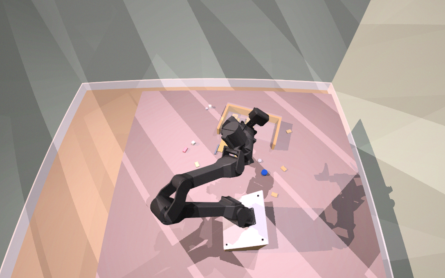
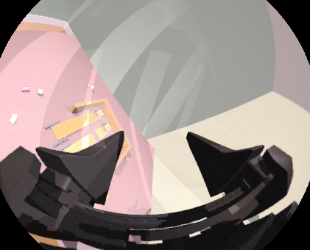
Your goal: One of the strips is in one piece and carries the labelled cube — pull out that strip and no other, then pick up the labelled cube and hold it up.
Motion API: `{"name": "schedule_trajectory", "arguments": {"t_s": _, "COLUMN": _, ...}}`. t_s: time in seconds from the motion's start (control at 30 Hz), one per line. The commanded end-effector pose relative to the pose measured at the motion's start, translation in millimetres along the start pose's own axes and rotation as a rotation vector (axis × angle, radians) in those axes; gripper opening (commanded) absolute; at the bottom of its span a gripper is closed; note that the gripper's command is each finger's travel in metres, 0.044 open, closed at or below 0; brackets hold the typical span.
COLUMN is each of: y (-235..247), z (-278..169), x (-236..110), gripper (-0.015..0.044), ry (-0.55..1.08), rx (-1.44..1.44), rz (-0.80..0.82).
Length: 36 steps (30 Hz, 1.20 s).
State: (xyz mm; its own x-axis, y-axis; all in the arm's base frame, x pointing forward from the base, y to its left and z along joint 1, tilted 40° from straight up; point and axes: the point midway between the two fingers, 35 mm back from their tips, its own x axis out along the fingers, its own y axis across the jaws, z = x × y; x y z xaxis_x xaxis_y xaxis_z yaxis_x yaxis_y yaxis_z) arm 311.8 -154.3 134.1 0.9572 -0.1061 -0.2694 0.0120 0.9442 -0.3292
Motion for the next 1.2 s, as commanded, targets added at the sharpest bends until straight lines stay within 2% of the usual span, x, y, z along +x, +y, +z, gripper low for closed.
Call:
{"name": "schedule_trajectory", "arguments": {"t_s": 0.0, "y": 59.3, "z": -47.8, "x": 12.4, "gripper": 0.04, "ry": 0.127, "rx": 0.525, "rz": 0.196}}
{"name": "schedule_trajectory", "arguments": {"t_s": 0.23, "y": 108.1, "z": -82.0, "x": 12.0, "gripper": 0.04, "ry": 0.305, "rx": 0.991, "rz": 0.307}}
{"name": "schedule_trajectory", "arguments": {"t_s": 0.9, "y": 109.5, "z": -82.9, "x": 11.8, "gripper": 0.04, "ry": 0.31, "rx": 1.004, "rz": 0.309}}
{"name": "schedule_trajectory", "arguments": {"t_s": 1.0, "y": 113.6, "z": -81.5, "x": 24.1, "gripper": 0.0321, "ry": 0.36, "rx": 1.017, "rz": 0.339}}
{"name": "schedule_trajectory", "arguments": {"t_s": 1.17, "y": 133.3, "z": -72.7, "x": 61.5, "gripper": 0.019, "ry": 0.537, "rx": 1.05, "rz": 0.434}}
